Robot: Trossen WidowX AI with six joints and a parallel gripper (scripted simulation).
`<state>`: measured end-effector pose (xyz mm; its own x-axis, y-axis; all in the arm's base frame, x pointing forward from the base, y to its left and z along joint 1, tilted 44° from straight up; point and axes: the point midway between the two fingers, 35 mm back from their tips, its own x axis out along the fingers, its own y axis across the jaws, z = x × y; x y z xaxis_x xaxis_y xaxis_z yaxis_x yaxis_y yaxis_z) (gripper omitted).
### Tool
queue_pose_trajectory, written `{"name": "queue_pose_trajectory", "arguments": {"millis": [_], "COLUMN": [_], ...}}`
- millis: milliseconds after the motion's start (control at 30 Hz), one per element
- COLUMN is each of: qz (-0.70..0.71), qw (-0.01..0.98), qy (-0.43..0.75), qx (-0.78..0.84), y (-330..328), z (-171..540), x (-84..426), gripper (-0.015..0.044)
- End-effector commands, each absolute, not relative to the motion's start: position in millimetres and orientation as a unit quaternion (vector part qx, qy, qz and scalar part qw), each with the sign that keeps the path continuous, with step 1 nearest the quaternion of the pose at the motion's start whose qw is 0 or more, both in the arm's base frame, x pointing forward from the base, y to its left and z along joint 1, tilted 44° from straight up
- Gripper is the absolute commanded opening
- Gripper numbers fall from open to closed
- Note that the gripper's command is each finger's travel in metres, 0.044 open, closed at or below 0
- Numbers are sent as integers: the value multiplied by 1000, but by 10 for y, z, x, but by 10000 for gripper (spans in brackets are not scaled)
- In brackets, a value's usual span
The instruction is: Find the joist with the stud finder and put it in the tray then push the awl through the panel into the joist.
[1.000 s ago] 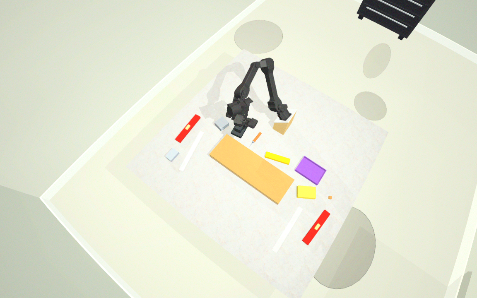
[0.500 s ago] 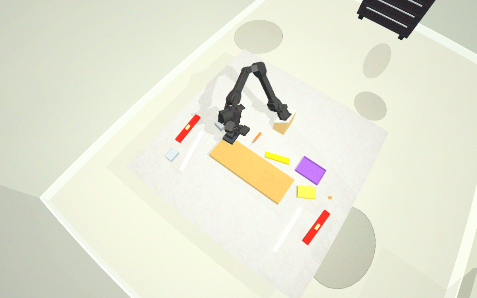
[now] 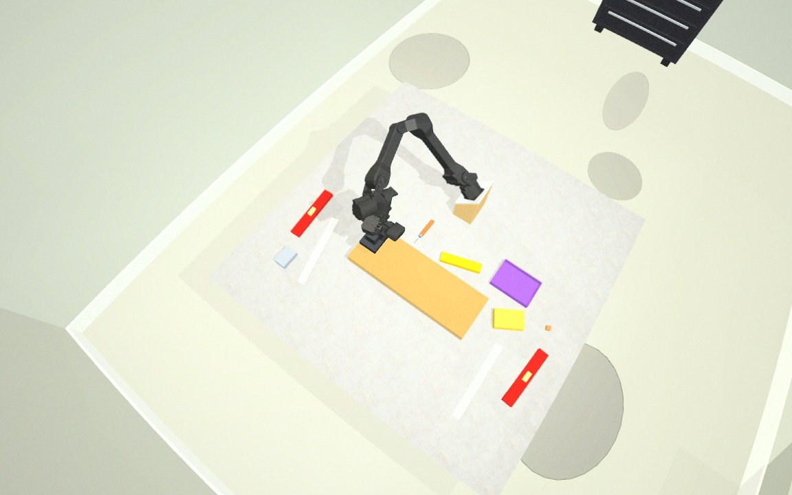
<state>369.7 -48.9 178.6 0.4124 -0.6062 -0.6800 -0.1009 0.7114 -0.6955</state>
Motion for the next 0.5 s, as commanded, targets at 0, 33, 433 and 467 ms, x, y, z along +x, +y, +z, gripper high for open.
{"name": "queue_pose_trajectory", "arguments": {"millis": [0, 33, 433, 467], "qz": [-170, -170, -170, -170], "qw": [771, 771, 771, 771], "qy": [511, 511, 511, 511], "qx": [-340, -340, -340, -340], "y": [-491, -500, -664, -679], "z": [1806, 1796, 1626, 1612], "x": [3741, 3745, 3799, 3802], "gripper": [0, 0, 0, 0]}}
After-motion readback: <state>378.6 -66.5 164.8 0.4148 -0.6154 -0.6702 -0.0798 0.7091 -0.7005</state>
